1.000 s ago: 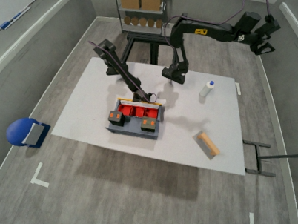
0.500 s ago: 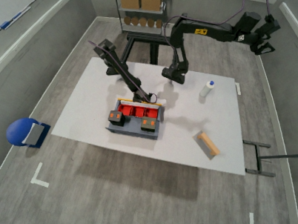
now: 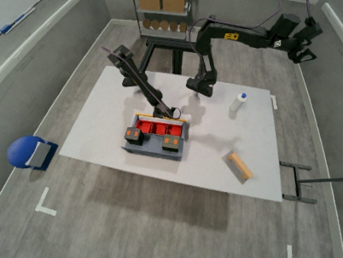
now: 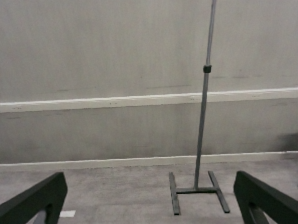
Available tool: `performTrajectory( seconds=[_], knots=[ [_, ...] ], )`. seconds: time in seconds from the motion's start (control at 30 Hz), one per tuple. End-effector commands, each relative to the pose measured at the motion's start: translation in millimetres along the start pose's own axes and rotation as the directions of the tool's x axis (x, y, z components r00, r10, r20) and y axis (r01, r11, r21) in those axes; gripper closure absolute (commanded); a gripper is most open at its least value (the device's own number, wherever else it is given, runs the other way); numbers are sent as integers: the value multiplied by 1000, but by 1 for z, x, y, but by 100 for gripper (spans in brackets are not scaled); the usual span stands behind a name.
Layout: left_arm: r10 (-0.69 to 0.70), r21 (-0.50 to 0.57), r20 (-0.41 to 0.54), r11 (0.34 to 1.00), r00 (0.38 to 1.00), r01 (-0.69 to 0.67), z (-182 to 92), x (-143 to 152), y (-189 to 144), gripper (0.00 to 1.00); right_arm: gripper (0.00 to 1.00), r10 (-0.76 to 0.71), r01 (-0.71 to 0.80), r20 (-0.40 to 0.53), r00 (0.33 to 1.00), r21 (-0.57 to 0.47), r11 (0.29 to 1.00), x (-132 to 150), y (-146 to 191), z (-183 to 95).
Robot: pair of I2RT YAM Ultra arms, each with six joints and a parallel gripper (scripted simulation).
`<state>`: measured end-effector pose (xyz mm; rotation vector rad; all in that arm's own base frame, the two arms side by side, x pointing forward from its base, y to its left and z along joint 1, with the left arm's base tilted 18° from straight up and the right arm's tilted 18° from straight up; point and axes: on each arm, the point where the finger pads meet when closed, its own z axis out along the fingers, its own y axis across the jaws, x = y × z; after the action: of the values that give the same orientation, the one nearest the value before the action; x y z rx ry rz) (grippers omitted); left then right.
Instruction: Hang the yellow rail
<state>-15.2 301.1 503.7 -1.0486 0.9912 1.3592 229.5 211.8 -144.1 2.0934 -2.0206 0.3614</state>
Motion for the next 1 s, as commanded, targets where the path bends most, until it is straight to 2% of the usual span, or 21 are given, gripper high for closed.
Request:
performTrajectory(
  seconds=[0.0, 0.97],
  knots=[
    [7, -7, 52, 1000, 999, -7, -9, -17, 3, 0, 100, 1, -5, 76, 997, 53, 999, -24, -15, -25],
    [7, -7, 52, 1000, 999, -7, -9, -17, 3, 0, 100, 2, -8, 87, 996, 65, 998, -27, -19, -28]
  ],
)
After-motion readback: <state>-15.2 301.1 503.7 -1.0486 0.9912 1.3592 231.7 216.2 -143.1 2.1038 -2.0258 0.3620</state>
